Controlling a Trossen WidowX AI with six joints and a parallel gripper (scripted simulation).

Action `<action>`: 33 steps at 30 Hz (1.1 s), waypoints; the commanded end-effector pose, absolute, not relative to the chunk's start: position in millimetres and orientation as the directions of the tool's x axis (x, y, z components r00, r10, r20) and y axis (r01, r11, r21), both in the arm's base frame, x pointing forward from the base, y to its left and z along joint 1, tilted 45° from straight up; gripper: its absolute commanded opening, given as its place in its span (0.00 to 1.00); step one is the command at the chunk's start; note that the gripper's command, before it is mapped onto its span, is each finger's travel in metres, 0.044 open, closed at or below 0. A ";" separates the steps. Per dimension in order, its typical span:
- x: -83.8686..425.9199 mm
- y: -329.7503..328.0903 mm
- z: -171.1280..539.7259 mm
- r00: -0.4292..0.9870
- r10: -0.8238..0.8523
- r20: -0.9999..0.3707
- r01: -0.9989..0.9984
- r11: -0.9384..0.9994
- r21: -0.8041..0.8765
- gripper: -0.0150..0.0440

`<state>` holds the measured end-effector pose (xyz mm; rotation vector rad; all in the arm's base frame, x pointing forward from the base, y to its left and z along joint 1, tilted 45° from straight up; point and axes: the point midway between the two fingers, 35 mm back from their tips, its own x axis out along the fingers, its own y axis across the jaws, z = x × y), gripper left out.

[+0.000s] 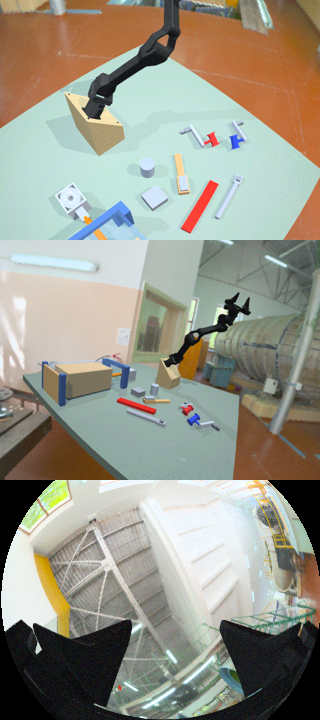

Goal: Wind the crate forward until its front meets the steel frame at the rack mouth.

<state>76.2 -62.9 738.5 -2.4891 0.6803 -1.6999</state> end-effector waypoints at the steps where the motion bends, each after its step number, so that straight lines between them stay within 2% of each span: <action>1: 74.2 -62.6 738.8 0.294 -0.382 0.876 -0.328 -0.901 -0.283 0.98; 2: 68.4 -61.8 739.4 0.282 -0.378 0.882 -0.333 -0.901 -0.280 1.00; 13: -39.1 -29.1 744.6 -0.058 -0.296 0.953 -0.562 -0.779 -0.276 1.00; 20: -101.5 16.1 735.9 -0.283 -0.182 0.942 -0.730 -0.596 -0.334 1.00; 33: -147.3 124.6 700.7 -0.475 0.120 0.872 -0.866 -0.243 -0.438 1.00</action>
